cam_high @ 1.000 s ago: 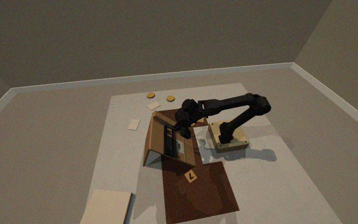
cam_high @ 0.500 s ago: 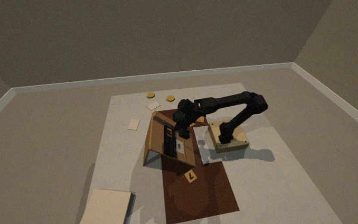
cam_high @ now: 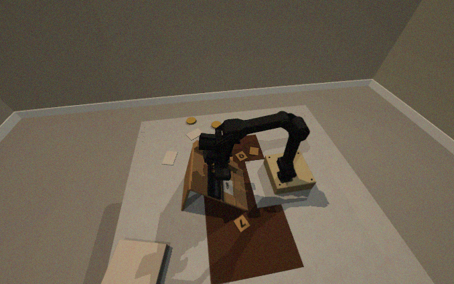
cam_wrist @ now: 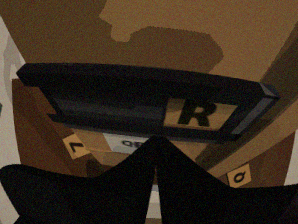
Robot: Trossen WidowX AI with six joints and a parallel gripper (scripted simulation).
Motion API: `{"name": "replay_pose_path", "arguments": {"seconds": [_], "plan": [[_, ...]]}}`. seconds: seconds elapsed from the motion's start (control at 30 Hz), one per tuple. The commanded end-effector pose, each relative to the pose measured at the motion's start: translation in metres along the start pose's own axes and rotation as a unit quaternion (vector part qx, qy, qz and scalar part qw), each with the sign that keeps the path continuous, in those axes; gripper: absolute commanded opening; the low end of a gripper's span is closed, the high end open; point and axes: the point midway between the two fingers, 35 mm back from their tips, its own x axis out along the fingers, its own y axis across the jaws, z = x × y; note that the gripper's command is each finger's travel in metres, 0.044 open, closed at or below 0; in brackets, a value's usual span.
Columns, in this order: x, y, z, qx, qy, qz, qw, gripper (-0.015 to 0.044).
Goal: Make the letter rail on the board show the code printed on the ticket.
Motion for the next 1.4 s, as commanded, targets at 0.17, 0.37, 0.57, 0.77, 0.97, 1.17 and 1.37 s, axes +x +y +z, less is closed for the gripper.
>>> {"name": "replay_pose_path", "arguments": {"seconds": [0.17,0.37,0.57,0.77,0.97,1.17,1.37], "plan": [[0.001,0.003,0.001,0.001,0.04,-0.008,0.999,0.0],[0.004,0.003,0.002,0.001,0.04,-0.008,0.999,0.0],[0.006,0.002,0.003,0.001,0.04,-0.008,0.999,0.0],[0.009,0.002,0.005,0.001,0.04,-0.008,0.999,0.0],[0.011,0.002,0.007,0.001,0.04,-0.008,0.999,0.0],[0.013,0.002,0.009,0.001,0.04,-0.008,0.999,0.0],[0.015,0.002,0.011,0.001,0.04,-0.008,0.999,0.0]]}}
